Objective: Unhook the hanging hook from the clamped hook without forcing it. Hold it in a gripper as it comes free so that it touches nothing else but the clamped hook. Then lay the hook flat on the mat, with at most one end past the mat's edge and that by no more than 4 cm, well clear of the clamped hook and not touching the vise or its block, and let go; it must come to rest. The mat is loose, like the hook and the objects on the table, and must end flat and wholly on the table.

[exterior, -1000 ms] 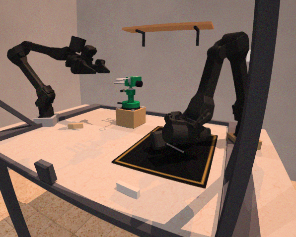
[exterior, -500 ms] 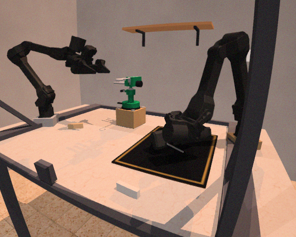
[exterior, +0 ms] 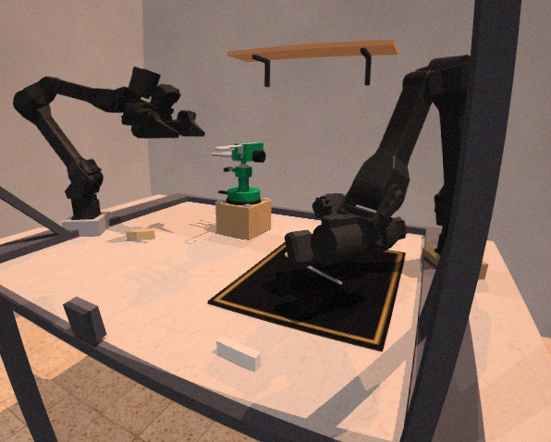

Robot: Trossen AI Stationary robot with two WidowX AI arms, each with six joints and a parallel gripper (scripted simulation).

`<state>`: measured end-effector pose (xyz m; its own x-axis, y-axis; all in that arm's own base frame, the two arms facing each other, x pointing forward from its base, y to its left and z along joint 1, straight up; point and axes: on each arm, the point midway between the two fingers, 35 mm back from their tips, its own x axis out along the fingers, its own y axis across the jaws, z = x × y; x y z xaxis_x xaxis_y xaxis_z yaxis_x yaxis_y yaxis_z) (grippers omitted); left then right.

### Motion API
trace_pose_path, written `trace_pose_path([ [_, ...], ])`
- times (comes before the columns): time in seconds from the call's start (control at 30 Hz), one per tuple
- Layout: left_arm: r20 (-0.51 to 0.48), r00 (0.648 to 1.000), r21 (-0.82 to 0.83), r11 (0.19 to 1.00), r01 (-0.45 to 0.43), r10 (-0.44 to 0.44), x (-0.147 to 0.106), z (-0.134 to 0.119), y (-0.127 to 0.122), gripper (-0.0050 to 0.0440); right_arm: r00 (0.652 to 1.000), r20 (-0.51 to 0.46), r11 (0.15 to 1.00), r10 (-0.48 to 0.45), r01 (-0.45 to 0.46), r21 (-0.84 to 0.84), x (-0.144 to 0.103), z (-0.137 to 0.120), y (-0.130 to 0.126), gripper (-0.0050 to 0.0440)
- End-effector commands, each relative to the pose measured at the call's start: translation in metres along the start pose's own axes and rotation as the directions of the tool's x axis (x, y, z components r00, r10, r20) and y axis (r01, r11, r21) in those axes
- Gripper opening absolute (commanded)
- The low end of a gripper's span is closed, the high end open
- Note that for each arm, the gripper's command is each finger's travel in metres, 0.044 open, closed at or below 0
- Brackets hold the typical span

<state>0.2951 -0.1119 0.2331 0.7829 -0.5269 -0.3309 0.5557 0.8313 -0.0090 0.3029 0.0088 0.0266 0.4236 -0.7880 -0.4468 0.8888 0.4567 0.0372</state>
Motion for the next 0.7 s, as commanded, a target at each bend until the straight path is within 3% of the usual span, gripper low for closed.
trace_pose_path([
  [0.0, 0.017, 1.000, 0.003, 1.000, 0.001, -0.001, -0.002, 0.006, 0.000, 0.0440, 1.000, -0.013, 0.999, 0.020, -0.020, 0.041, -0.023, 0.007, 0.008, 0.0440],
  [0.5, 0.017, 1.000, 0.003, 1.000, 0.001, -0.001, -0.002, 0.006, 0.000, 0.0440, 1.000, 0.005, 1.000, 0.000, 0.000, 0.016, -0.084, 0.025, -0.002, 0.0440],
  [0.67, 0.017, 1.000, 0.003, 1.000, 0.001, -0.001, -0.002, 0.006, 0.000, 0.0440, 1.000, 0.023, 1.000, -0.014, 0.014, -0.011, -0.094, 0.032, -0.007, 0.0440],
])
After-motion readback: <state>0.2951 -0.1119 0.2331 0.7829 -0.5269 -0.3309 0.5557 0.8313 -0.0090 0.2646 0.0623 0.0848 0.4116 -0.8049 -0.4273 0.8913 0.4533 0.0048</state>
